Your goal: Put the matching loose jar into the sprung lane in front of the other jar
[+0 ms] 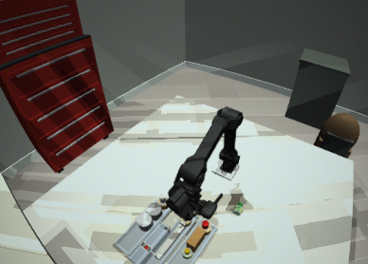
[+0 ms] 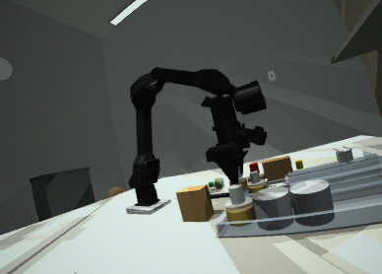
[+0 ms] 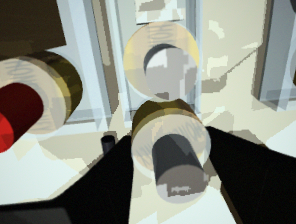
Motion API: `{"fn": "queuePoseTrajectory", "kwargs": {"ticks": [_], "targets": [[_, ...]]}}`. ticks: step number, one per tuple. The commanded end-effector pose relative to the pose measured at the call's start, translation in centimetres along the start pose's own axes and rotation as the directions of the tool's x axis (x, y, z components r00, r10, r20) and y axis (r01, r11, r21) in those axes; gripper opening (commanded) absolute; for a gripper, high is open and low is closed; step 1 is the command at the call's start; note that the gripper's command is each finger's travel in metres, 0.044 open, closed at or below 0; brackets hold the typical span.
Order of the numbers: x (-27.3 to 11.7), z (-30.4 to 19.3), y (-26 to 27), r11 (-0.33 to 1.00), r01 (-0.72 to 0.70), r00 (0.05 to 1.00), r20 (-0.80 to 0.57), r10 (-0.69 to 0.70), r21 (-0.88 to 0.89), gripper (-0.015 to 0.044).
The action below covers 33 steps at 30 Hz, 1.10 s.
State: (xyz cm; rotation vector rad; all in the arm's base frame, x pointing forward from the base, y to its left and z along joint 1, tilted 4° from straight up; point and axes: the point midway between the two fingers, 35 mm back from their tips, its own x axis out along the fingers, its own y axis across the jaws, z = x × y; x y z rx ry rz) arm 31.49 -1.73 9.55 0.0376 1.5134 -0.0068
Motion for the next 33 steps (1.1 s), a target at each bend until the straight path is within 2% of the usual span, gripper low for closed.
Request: {"fn": "queuePoseTrajectory", "kwargs": {"ticks": [1,33], "targets": [[-0.5,1.1,0.0,1.0,0.004,0.999,0.033,-0.004,0.005,0.0],[-0.9,2.6,0.0,1.0,0.004,0.999,0.034,-0.004,0.005,0.0]]}}
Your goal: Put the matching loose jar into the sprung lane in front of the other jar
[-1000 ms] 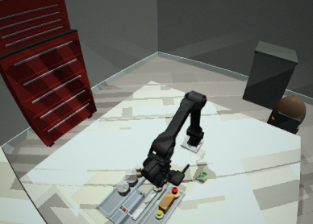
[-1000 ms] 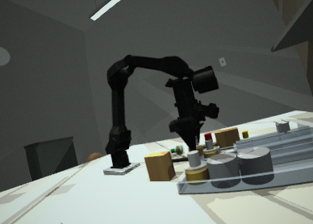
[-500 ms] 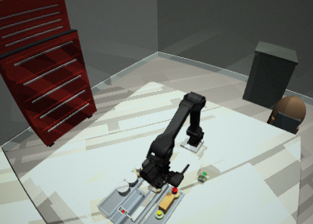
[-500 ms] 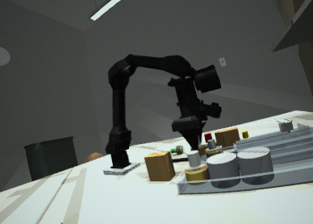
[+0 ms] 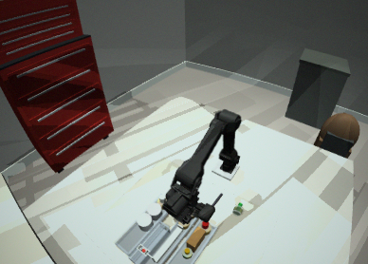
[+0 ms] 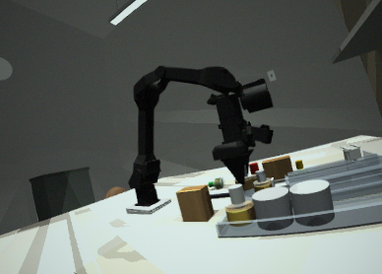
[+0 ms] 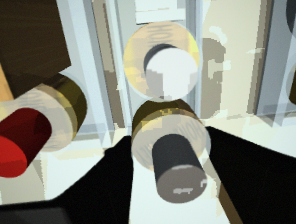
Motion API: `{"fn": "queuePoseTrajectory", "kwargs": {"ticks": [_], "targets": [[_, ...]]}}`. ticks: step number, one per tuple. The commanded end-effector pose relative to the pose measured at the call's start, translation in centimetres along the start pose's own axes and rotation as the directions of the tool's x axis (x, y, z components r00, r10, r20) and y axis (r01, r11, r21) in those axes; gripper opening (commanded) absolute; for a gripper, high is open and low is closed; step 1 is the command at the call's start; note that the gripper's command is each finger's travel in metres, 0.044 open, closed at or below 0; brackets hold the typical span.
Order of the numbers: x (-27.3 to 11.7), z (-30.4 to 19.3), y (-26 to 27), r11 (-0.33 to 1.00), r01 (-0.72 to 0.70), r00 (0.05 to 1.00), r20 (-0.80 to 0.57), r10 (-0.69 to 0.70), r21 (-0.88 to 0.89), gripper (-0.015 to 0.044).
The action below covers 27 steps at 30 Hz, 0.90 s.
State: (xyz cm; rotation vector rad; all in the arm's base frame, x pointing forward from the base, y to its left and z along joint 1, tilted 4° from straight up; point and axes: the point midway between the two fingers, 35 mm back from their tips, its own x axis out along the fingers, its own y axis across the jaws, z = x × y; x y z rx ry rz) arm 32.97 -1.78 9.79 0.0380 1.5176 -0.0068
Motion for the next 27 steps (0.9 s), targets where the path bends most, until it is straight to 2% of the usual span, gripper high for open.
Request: {"fn": "queuePoseTrajectory", "kwargs": {"ticks": [1,27], "targets": [[-0.74,1.17,-0.04,1.0,0.004,0.999,0.038,-0.005,0.005,0.0],[-0.85,1.65,-0.04,1.0,0.004,0.999,0.039,-0.005,0.005,0.0]]}}
